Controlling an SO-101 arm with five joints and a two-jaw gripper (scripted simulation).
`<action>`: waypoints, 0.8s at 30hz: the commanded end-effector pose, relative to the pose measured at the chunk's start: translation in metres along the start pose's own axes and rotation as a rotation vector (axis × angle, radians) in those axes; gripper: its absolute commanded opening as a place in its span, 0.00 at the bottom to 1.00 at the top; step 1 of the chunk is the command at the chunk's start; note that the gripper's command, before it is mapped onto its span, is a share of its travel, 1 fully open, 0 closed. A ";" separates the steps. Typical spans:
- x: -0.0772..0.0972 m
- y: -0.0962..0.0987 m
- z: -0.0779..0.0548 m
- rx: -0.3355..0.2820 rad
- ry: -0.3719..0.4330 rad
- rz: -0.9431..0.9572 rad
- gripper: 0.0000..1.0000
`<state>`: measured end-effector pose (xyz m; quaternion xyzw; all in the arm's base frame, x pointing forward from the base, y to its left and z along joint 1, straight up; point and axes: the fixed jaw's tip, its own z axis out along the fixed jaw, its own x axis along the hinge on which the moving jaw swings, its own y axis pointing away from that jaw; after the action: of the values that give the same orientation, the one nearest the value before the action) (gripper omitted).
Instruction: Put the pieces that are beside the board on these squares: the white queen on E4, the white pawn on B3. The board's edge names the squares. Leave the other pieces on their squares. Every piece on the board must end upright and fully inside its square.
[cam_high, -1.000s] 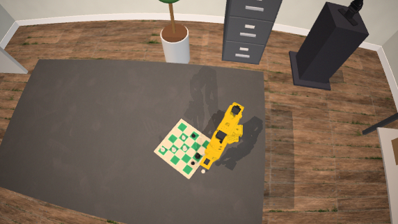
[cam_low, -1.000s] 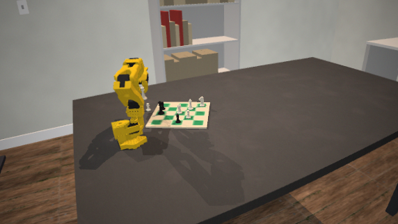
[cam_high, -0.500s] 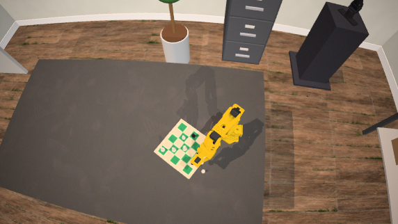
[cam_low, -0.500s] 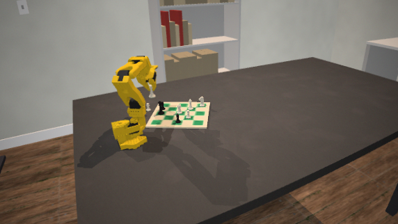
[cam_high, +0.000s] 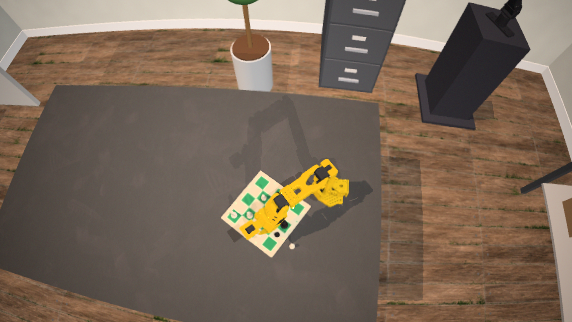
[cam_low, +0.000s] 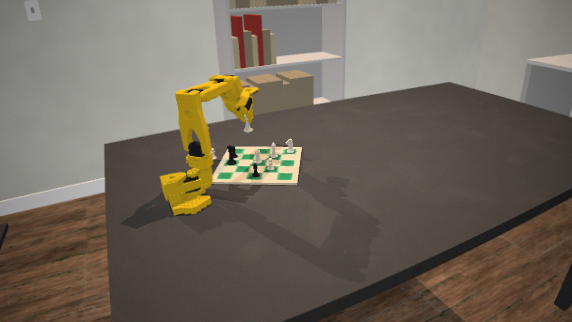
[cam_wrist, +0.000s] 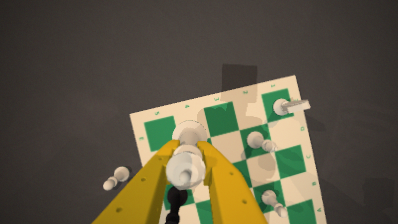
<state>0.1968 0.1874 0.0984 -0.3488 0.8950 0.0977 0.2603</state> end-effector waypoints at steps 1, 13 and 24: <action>-0.004 -0.003 -0.001 0.004 0.010 0.009 0.00; -0.003 -0.003 0.000 0.004 0.010 0.009 0.00; 0.001 -0.003 0.004 0.005 0.010 0.010 0.00</action>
<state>0.1989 0.1886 0.0974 -0.3483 0.8959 0.0967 0.2582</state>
